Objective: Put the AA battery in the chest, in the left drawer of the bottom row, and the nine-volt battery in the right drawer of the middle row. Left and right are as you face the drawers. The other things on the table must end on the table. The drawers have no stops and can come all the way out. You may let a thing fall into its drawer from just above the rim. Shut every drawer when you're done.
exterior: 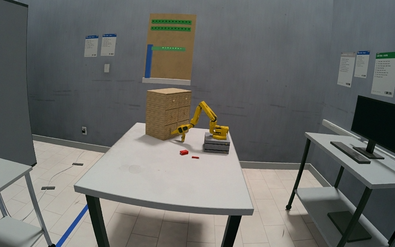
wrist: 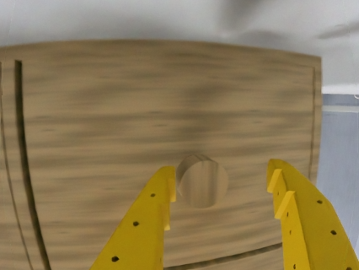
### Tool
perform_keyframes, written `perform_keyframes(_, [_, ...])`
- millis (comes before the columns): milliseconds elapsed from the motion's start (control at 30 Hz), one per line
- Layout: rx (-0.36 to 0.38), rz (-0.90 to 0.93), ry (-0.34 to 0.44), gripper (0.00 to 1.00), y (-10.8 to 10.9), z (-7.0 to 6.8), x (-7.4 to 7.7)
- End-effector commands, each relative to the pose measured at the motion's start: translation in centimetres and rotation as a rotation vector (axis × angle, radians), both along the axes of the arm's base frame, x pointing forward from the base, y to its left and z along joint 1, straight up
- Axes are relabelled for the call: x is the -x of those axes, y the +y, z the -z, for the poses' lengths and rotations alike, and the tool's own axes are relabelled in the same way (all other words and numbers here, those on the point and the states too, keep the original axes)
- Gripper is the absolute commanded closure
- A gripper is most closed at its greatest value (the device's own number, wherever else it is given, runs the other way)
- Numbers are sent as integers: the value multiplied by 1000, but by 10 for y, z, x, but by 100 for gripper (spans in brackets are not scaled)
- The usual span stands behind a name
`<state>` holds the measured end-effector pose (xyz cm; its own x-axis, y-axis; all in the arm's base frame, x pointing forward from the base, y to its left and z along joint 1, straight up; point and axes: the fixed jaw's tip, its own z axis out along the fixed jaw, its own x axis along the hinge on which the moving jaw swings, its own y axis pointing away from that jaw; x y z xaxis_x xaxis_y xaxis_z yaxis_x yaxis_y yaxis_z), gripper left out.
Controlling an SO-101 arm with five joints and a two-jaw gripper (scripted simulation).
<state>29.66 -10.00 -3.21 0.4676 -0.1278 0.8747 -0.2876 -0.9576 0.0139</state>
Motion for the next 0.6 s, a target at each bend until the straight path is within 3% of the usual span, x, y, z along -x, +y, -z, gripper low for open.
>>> perform_keyframes(0, [-6, -8, -17, 79, 6, -4, 6])
perform_keyframes(567, [-21, -23, -20, 79, 21, -6, 34])
